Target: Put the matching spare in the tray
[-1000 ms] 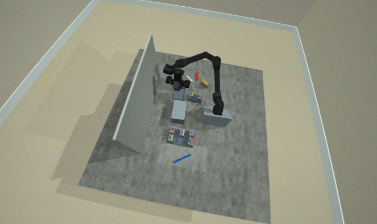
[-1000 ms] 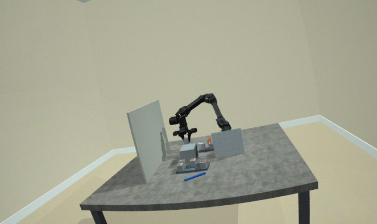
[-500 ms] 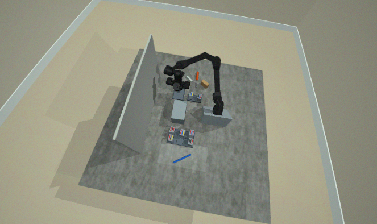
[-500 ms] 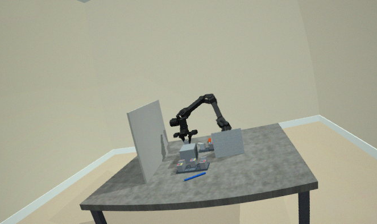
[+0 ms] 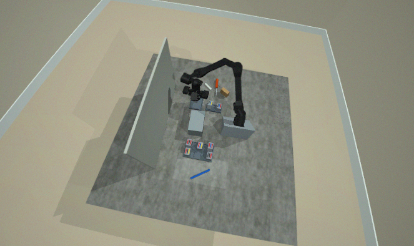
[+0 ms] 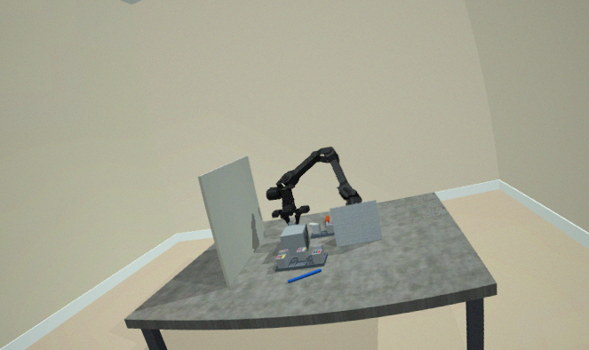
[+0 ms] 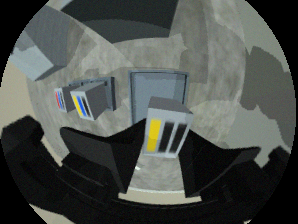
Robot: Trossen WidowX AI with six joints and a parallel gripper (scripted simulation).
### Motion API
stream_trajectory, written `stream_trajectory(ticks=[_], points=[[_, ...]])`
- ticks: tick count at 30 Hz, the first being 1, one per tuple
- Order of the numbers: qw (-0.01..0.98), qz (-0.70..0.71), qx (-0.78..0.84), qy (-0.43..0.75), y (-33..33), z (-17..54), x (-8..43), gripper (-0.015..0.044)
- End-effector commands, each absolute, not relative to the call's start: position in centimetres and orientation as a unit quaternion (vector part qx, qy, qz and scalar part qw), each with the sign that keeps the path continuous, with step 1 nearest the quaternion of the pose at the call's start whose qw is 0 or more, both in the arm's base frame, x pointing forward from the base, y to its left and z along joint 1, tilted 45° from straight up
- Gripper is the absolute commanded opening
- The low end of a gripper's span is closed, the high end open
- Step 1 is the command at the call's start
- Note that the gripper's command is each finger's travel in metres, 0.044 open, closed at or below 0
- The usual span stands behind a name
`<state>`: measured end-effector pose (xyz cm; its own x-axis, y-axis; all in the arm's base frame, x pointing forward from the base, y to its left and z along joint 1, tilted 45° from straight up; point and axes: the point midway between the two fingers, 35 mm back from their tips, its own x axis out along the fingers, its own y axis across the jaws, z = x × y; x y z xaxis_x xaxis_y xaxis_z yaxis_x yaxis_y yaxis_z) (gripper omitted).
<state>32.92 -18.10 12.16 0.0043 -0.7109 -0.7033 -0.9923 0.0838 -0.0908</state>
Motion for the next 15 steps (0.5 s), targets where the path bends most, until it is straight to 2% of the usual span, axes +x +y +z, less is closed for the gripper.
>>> stream_trajectory(ticks=[1,15], points=[[0.309,0.23,-0.64,0.665,-18.24,11.86,32.99,0.0],[0.307,0.229,-0.641,0.665,-19.23,10.99,32.75,0.0]])
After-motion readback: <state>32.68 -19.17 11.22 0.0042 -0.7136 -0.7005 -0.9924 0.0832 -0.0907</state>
